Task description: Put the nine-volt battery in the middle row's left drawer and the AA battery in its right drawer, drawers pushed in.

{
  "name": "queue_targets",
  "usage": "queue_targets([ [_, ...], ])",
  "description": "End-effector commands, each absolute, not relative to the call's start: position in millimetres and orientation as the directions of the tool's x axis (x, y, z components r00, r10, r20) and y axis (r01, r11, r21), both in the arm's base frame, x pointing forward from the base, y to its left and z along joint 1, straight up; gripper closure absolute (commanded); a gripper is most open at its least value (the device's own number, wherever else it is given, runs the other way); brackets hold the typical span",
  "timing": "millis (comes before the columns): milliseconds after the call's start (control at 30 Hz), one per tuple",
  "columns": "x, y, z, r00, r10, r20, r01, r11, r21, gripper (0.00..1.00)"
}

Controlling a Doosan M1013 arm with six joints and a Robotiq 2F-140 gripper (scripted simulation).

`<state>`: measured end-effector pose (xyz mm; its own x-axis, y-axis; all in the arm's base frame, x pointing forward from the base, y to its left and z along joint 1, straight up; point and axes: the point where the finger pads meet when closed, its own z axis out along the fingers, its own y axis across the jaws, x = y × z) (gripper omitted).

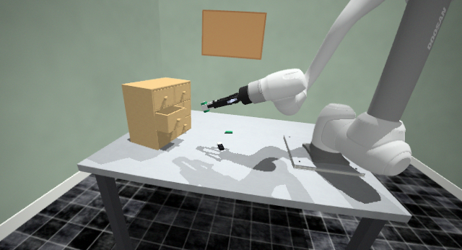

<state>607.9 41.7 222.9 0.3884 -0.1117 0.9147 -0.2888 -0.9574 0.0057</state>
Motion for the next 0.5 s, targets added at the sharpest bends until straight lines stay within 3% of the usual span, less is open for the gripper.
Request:
queue_targets([
  [0,607.4,40.3,221.8,0.363,-0.105,0.926,-0.288,-0.958,0.004,0.86],
  [467,606.7,40.8,221.5,0.331,-0.096,0.939,-0.287,-0.958,0.003,0.86],
])
